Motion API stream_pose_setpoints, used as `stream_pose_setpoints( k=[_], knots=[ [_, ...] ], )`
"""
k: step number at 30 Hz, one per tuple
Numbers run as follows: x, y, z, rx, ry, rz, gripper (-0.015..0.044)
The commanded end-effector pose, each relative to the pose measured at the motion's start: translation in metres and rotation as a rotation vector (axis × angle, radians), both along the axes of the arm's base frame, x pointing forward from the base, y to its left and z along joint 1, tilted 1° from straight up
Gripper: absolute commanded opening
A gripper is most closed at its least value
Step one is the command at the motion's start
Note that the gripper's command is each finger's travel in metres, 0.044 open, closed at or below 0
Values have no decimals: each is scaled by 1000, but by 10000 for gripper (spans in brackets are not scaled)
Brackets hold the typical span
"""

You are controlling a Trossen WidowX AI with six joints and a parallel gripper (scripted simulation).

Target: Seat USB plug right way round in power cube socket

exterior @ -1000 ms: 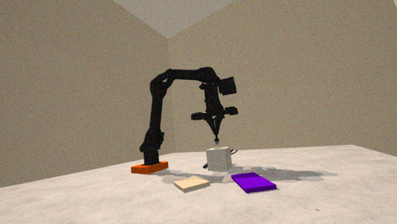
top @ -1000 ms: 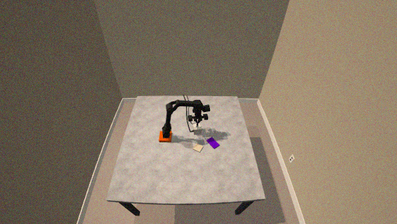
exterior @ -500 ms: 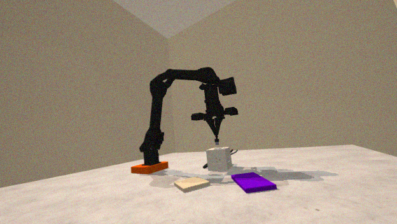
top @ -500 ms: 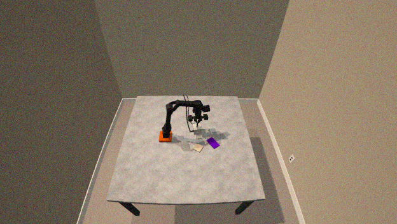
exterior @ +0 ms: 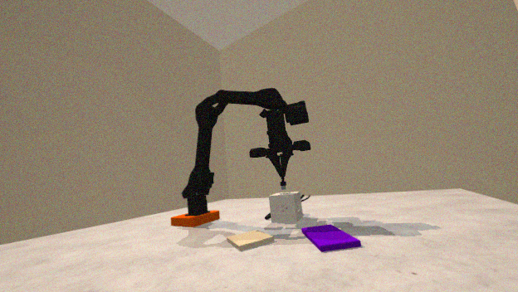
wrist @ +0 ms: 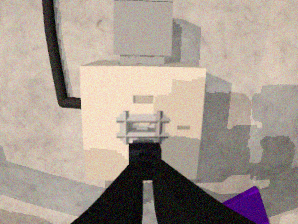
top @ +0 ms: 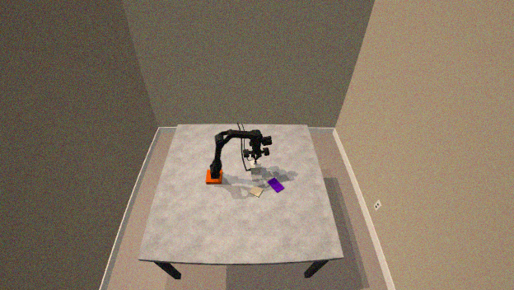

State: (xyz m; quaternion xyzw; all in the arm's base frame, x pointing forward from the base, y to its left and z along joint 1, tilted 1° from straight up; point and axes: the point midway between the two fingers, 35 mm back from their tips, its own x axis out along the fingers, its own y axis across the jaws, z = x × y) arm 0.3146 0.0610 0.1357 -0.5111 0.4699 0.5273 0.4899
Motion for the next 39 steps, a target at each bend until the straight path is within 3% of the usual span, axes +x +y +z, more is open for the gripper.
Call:
stream_pose_setpoints(
  k=[1, 39],
  knots=[
    [0, 1, 0, 7, -1, -3, 0],
    [0, 3, -5, 32, 0, -9, 0]
  ],
)
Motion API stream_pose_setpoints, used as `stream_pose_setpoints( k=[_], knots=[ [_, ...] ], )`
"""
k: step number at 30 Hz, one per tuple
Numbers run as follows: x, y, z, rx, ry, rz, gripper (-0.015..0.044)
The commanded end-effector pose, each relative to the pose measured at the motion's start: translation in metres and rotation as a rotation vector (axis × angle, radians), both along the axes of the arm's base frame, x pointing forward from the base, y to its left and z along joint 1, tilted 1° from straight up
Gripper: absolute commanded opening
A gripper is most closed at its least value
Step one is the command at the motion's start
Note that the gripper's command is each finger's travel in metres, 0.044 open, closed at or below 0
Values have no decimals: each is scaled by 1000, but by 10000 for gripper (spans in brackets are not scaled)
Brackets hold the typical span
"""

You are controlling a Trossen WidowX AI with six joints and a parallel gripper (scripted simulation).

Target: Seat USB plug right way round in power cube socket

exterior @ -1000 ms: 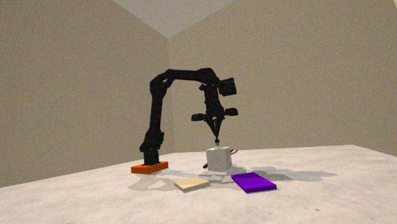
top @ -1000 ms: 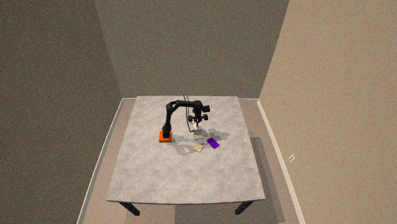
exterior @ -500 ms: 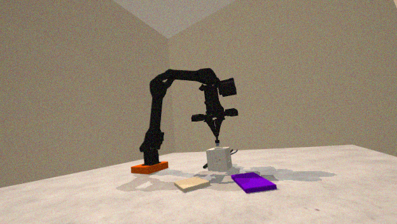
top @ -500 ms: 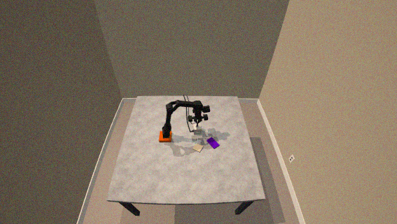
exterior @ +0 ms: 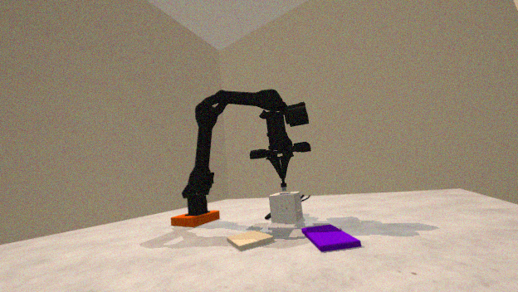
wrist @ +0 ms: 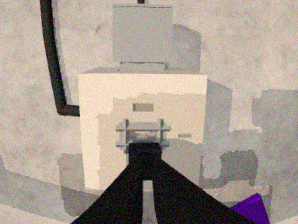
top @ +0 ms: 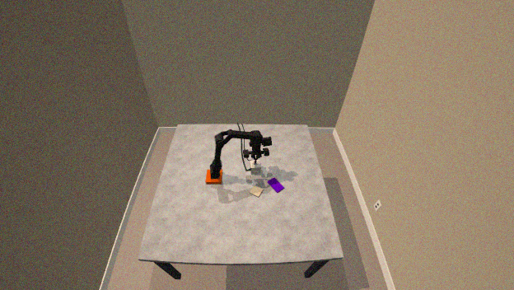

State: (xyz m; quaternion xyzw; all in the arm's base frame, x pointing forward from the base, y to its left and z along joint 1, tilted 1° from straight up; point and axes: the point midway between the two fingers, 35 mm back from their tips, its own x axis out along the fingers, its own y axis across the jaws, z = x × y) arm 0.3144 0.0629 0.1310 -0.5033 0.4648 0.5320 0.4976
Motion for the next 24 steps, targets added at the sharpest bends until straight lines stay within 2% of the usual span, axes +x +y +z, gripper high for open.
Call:
stream_pose_setpoints(
  k=[1, 24],
  knots=[
    [0, 1, 0, 7, -1, -4, 0],
    [0, 1, -3, 9, -1, -4, 0]
  ],
)
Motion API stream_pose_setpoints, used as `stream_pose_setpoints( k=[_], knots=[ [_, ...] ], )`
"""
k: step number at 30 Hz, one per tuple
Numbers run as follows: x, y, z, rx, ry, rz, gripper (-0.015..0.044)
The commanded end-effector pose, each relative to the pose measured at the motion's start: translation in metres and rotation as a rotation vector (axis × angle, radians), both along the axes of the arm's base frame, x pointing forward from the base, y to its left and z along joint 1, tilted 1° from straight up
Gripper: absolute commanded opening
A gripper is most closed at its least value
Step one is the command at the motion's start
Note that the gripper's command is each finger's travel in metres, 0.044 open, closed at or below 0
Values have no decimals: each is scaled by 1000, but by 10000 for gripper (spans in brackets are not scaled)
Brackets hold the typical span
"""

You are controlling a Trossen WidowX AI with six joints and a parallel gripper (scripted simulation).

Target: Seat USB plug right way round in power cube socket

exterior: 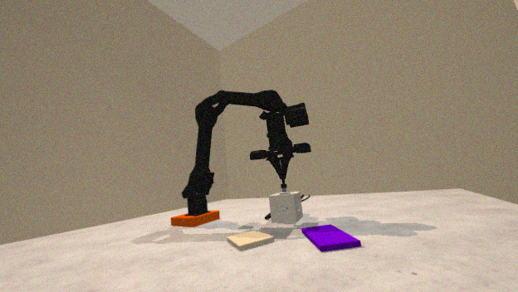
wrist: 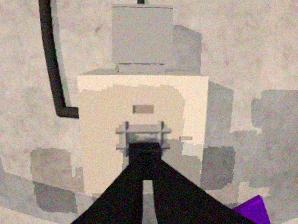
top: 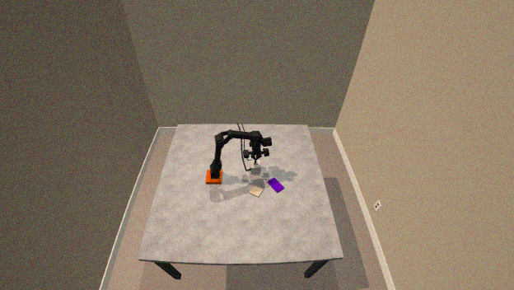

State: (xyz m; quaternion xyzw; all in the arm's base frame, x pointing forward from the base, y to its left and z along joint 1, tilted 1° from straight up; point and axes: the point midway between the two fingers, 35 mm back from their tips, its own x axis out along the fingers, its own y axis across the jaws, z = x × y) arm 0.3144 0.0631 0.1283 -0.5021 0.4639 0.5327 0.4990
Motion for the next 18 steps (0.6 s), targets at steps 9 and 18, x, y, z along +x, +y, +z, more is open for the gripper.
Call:
stream_pose_setpoints(
  k=[9, 18],
  knots=[
    [0, 1, -2, 5, -1, -3, 0],
    [0, 1, -3, 5, -1, -3, 0]
  ],
)
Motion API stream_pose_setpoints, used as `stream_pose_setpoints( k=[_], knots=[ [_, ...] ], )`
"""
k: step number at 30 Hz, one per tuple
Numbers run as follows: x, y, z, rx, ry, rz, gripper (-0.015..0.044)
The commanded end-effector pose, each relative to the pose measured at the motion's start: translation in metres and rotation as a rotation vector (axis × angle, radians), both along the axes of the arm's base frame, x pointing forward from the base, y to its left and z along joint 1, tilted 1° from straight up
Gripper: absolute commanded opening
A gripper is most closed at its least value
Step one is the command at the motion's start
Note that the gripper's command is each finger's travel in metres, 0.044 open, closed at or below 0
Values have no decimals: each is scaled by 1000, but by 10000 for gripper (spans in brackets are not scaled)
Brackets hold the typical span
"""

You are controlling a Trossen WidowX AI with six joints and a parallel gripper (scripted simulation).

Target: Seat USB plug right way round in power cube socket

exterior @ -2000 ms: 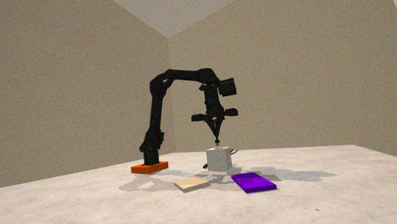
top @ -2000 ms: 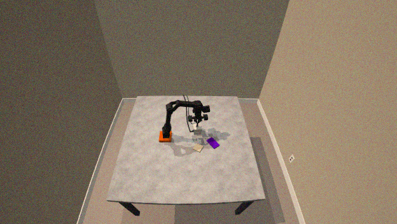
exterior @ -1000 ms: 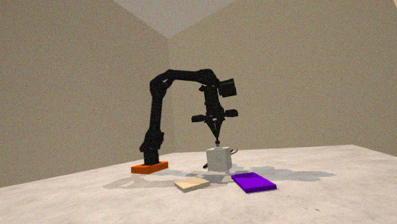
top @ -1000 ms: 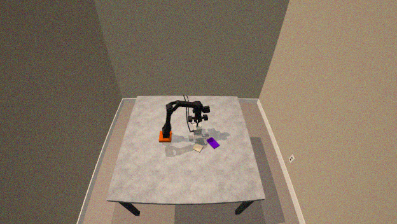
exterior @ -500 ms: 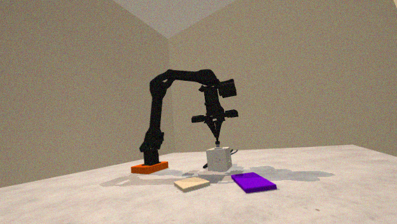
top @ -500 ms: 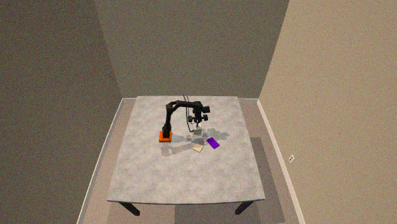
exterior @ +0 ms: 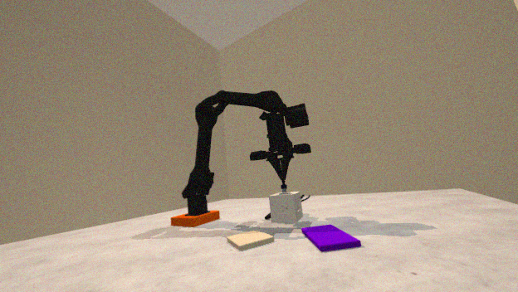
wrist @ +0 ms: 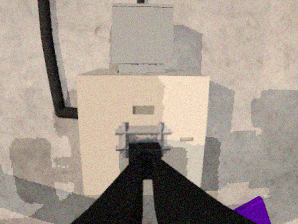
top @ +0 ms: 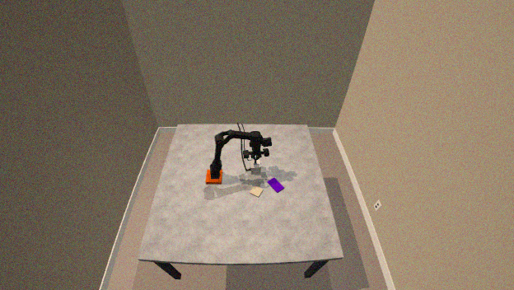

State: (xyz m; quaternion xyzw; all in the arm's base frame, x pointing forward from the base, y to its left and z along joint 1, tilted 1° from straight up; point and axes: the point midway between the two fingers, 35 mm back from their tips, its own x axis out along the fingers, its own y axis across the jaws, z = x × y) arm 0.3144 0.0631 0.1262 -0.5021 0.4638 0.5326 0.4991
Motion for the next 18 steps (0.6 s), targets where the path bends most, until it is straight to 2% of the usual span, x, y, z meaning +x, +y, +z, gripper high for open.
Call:
stream_pose_setpoints(
  k=[1, 18],
  knots=[
    [0, 1, -1, 5, -1, -4, 0],
    [0, 1, -3, 5, -1, -4, 0]
  ],
)
